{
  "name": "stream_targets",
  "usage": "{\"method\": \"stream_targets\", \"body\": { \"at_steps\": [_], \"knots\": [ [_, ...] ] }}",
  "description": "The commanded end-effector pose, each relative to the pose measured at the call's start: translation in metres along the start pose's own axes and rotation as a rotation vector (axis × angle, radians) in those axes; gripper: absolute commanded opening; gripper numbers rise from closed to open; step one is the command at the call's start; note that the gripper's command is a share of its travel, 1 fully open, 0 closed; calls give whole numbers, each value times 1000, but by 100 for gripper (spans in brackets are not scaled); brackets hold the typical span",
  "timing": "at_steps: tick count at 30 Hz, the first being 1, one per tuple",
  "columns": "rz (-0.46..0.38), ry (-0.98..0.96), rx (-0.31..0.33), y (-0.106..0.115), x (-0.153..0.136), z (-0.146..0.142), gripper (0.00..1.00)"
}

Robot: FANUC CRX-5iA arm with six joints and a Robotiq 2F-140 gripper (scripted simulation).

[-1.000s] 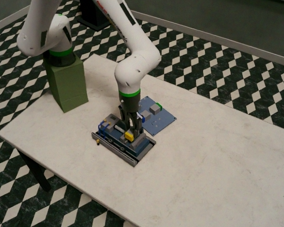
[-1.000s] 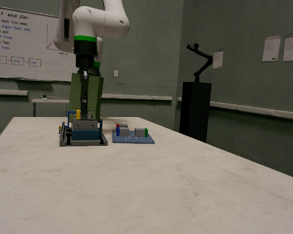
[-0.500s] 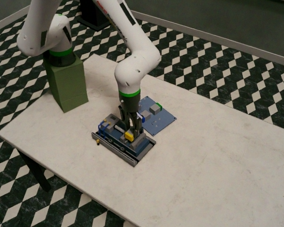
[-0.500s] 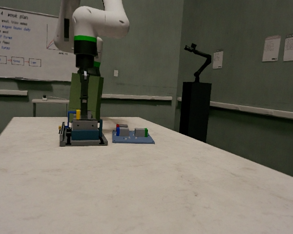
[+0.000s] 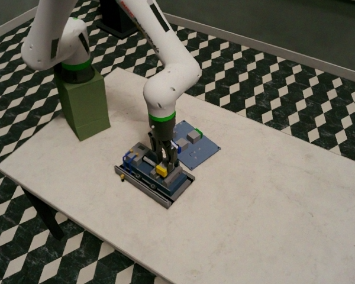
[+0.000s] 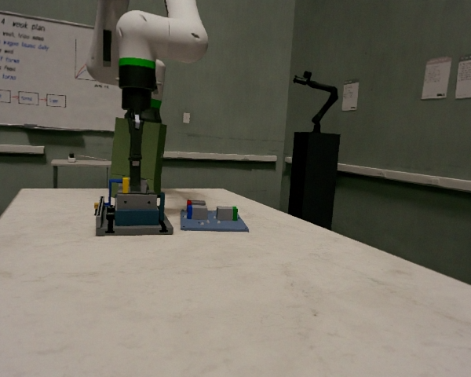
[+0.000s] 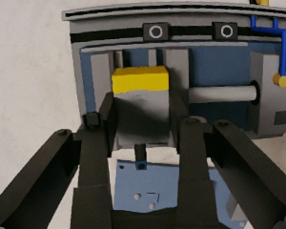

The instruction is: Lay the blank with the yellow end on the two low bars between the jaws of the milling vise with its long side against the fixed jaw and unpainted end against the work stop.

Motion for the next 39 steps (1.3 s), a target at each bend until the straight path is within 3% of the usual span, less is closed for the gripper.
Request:
{"method": "stream_targets", "body": {
  "at_steps": [1, 39],
  "knots": [
    [1, 0, 2, 1, 0, -1, 10],
    [1, 0, 2, -3, 0, -1, 10]
  ]
}}
Point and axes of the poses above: the point where the finger pads meet when closed, its own y axis back along the fingers, its own z axis across the jaws, x = y × z, the point moved 7 cm from there along y, back along the fingers, and after that the axes turned 11 degrees about y, right-handed, at the moved point
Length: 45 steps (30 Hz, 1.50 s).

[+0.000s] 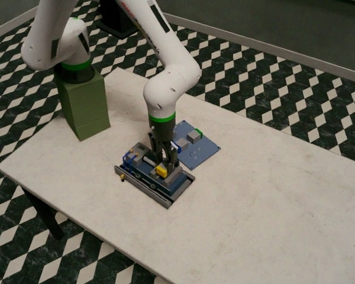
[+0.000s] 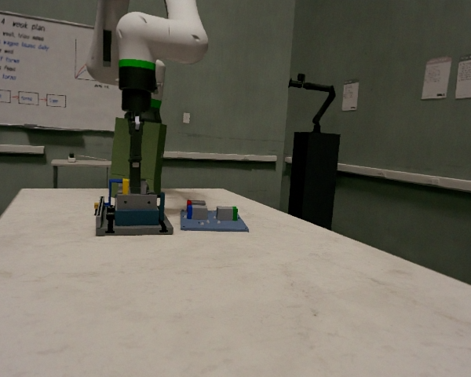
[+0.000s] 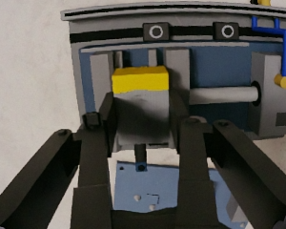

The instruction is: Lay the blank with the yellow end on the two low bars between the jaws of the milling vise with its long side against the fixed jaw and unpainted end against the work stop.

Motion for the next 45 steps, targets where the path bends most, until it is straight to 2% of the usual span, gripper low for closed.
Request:
{"method": "stream_targets", "body": {
  "at_steps": [1, 45],
  "knots": [
    [1, 0, 2, 1, 0, -1, 10],
    [1, 0, 2, -3, 0, -1, 10]
  ]
}}
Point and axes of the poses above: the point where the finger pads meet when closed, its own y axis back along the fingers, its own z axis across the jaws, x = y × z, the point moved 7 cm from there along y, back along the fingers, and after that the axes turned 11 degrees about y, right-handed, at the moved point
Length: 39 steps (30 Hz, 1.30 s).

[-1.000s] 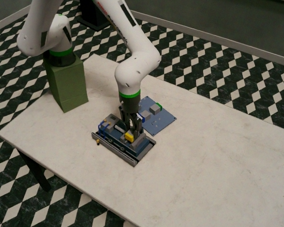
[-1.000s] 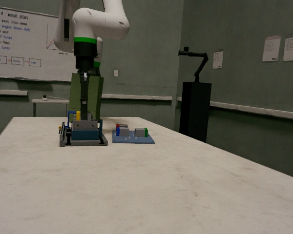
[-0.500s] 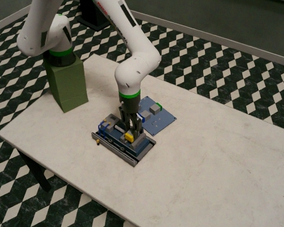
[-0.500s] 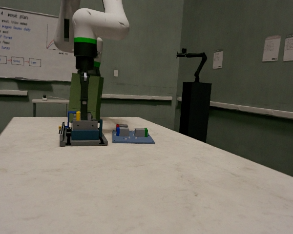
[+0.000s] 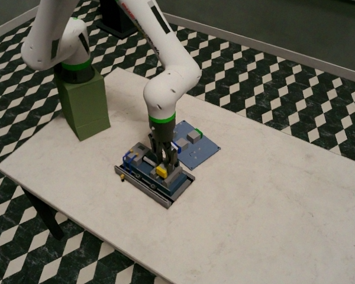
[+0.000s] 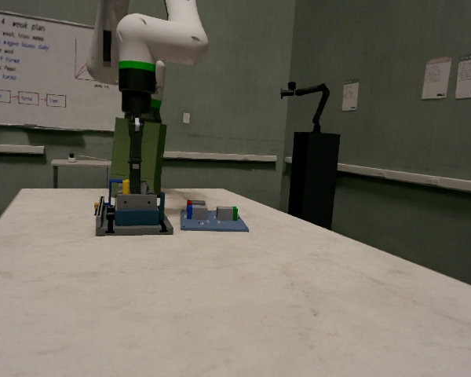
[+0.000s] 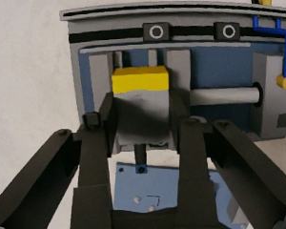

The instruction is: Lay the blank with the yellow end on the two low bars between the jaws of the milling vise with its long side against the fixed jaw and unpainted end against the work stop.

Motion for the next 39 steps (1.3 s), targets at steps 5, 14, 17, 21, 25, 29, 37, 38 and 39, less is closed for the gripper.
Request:
{"method": "stream_targets", "body": {
  "at_steps": [5, 14, 17, 21, 25, 29, 37, 38, 39],
  "knots": [
    [1, 0, 2, 0, 0, -1, 10],
    [1, 0, 2, 0, 0, -1, 10],
    [1, 0, 2, -1, 0, -1, 10],
    [1, 0, 2, -1, 0, -1, 10],
    [1, 0, 2, -2, 0, -1, 10],
    [1, 0, 2, -2, 0, -1, 10],
    [1, 0, 2, -3, 0, -1, 10],
    [1, 0, 2, -3, 0, -1, 10],
    [1, 0, 2, -3, 0, -1, 10]
  ]
}}
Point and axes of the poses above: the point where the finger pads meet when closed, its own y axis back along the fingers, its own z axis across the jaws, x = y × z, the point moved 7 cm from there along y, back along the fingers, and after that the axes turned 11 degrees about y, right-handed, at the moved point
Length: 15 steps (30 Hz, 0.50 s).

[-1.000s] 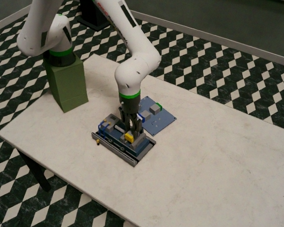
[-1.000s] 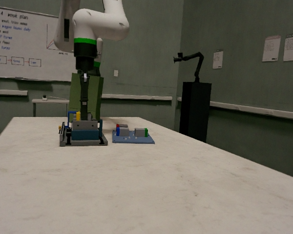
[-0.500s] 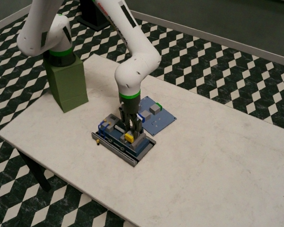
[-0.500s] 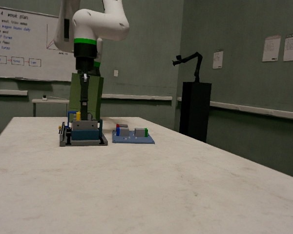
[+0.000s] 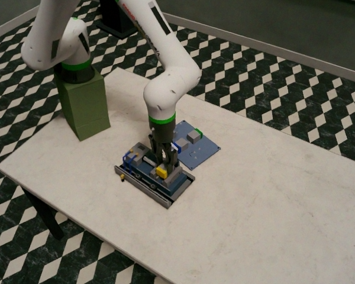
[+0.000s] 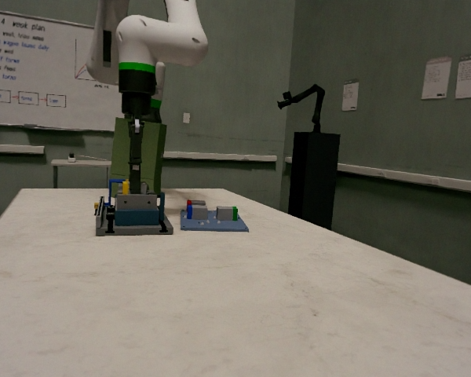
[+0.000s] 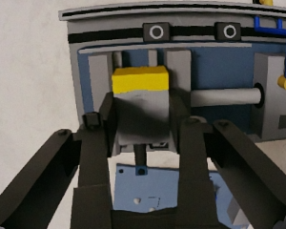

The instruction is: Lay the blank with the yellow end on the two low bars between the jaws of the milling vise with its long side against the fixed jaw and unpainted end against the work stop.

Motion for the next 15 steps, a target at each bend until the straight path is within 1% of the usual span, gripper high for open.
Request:
{"method": "stream_targets", "body": {
  "at_steps": [1, 15],
  "knots": [
    [1, 0, 2, 1, 0, -1, 10],
    [1, 0, 2, -1, 0, -1, 10]
  ]
}}
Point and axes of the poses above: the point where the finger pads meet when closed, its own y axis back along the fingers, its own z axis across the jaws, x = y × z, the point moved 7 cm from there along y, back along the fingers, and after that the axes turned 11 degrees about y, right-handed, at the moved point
